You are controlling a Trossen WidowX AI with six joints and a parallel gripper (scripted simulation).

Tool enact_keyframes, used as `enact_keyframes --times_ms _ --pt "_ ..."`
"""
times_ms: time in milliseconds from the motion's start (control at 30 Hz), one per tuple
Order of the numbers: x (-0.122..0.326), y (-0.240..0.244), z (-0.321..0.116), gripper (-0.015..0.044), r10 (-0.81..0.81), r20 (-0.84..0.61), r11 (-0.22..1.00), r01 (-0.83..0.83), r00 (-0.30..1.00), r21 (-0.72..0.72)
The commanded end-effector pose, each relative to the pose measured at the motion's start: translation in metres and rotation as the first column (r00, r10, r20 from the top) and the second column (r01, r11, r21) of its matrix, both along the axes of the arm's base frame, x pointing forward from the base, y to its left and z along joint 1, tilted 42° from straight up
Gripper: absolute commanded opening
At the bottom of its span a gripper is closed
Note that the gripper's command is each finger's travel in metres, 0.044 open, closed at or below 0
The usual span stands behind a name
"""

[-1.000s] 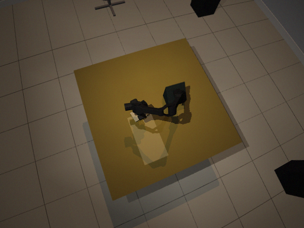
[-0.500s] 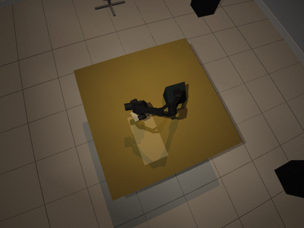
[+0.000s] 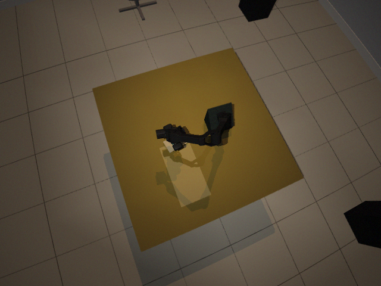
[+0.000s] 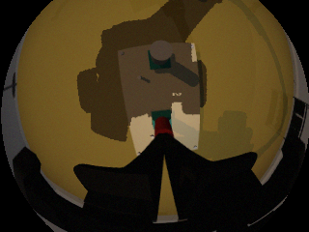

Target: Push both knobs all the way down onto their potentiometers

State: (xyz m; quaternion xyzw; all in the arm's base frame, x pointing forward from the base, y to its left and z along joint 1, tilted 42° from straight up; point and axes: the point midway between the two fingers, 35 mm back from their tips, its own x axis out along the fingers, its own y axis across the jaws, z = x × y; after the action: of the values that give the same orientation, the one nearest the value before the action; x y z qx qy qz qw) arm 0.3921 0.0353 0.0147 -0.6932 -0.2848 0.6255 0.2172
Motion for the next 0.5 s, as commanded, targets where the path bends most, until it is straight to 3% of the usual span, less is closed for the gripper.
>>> enact_keyframes --times_ms 0,467 --pt "0.0006 0.003 -0.0008 0.0 0.003 0.002 1.0 -0.003 1.0 0.002" --pt "0.0007 0.0044 -0.0023 0.0 0.003 0.002 1.0 -0.003 1.0 0.002"
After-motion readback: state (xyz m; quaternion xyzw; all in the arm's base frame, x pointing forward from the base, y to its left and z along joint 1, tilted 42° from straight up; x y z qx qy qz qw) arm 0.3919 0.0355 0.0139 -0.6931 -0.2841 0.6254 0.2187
